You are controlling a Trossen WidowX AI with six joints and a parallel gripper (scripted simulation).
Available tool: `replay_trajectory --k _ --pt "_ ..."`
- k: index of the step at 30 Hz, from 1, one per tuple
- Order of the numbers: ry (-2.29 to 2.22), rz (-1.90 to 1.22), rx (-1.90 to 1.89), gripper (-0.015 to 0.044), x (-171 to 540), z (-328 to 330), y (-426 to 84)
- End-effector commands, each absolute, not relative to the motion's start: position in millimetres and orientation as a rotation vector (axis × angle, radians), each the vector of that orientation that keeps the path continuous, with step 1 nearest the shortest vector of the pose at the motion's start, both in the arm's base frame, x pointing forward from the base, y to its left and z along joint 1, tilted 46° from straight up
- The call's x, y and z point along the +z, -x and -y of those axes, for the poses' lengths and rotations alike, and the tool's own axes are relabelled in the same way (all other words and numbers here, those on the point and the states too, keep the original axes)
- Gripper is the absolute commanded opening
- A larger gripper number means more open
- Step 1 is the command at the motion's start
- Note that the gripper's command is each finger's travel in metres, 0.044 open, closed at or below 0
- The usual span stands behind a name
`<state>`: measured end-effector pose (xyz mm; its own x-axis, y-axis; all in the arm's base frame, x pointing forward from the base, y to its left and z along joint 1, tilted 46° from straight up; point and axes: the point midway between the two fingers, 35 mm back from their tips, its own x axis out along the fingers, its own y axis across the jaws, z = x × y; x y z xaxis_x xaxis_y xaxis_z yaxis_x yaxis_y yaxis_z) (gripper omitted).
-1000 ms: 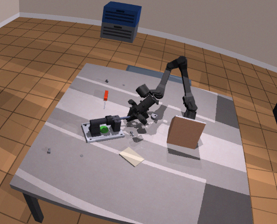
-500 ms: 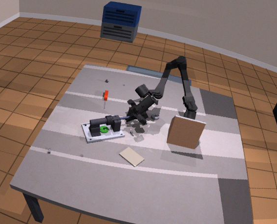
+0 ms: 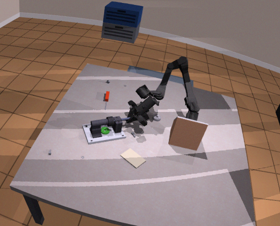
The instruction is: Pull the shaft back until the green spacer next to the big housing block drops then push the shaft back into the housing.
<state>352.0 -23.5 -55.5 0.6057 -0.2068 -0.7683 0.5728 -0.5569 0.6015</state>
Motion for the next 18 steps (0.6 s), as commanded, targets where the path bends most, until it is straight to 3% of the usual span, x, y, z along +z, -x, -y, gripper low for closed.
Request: replay_trajectory --k 1,18 --pt "-1.908 -0.291 -1.051 0.0000 -55.8 21.9 -355.0" --pt "-1.908 -0.291 -1.051 0.0000 -57.7 19.7 -359.3"
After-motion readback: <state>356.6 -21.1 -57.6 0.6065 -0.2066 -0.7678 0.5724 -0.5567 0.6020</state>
